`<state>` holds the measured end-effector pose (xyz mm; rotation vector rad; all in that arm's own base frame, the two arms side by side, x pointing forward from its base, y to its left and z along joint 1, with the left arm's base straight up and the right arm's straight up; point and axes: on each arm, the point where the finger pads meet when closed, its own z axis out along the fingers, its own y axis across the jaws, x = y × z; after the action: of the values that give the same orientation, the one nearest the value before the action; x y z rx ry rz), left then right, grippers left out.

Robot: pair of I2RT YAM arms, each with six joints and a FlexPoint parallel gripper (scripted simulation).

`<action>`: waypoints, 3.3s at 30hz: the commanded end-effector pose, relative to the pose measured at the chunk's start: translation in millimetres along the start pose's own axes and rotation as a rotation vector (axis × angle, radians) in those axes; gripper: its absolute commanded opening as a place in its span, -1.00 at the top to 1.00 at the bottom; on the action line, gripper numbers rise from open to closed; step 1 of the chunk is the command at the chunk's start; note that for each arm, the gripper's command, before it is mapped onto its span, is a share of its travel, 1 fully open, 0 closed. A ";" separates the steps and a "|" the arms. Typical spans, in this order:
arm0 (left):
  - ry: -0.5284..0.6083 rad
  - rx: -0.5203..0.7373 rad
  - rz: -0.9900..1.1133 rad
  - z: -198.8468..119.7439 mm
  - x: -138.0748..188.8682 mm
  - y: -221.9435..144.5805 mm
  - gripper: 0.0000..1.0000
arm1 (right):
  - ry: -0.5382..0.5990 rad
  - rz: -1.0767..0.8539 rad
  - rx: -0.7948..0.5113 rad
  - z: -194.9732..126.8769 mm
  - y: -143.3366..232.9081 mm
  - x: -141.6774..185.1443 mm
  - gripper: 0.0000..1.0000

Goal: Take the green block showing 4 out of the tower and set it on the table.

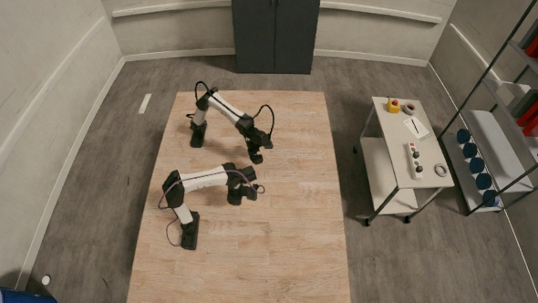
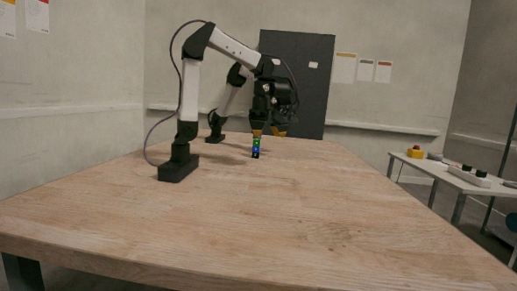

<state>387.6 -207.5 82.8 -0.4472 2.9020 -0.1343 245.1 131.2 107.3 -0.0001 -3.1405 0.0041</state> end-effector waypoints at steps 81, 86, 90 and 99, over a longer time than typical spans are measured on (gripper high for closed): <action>0.170 -0.073 0.251 -13.9 100.4 -6.4 0.36 | -0.001 0.009 0.004 8.7 -43.7 17.8 0.36; 0.180 -0.067 0.251 -13.9 99.3 5.3 0.36 | -0.001 0.009 0.004 8.7 -43.7 17.8 0.36; 0.181 -0.068 0.251 -14.5 95.1 24.3 0.36 | -0.001 0.009 0.004 8.7 -43.7 17.8 0.36; 0.199 -0.081 0.257 -9.3 91.9 52.5 0.36 | -0.001 0.009 0.004 8.7 -43.7 17.8 0.36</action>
<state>284.4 -182.0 68.4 -0.1271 3.1507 0.0146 228.5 89.9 98.8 -0.0018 -3.1346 0.0064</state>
